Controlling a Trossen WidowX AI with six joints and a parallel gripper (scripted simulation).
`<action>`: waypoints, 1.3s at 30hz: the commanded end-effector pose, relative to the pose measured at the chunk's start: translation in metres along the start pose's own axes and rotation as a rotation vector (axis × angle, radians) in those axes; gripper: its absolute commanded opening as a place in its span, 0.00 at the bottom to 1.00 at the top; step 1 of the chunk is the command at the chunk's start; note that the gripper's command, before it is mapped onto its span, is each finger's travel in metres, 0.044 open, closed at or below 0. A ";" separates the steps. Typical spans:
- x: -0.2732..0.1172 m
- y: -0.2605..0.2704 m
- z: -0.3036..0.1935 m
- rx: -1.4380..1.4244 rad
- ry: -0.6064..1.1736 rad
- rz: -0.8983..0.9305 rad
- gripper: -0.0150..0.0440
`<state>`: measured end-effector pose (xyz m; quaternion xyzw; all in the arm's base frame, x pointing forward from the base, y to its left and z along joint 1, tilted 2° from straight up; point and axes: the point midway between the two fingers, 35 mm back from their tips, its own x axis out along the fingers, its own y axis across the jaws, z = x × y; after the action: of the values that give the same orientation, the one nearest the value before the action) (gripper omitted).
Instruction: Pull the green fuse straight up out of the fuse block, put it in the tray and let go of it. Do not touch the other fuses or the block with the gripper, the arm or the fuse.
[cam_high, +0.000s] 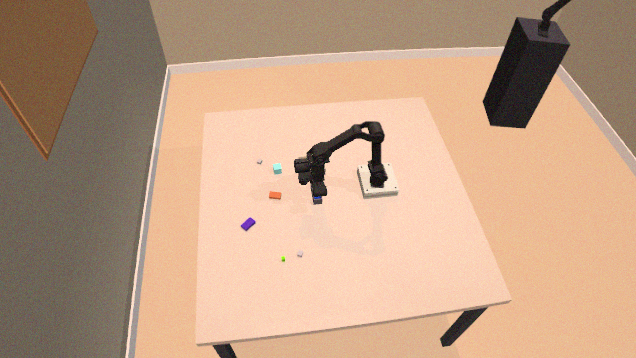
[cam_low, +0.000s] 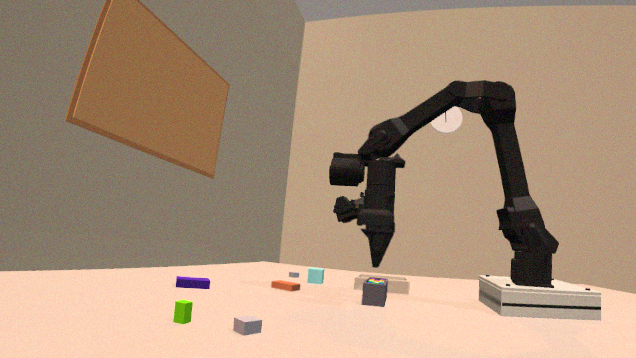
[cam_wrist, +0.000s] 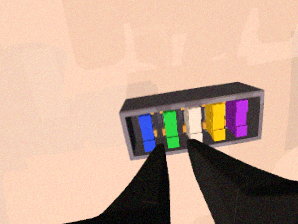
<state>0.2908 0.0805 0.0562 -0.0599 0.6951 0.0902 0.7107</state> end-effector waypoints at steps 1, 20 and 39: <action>0.007 -0.001 -0.002 0.003 0.010 -0.004 0.37; 0.024 -0.001 -0.002 0.003 0.010 -0.004 0.37; 0.030 -0.001 -0.002 0.003 0.011 -0.004 0.37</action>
<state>0.2906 0.0809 0.0315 -0.0596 0.6956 0.0897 0.7103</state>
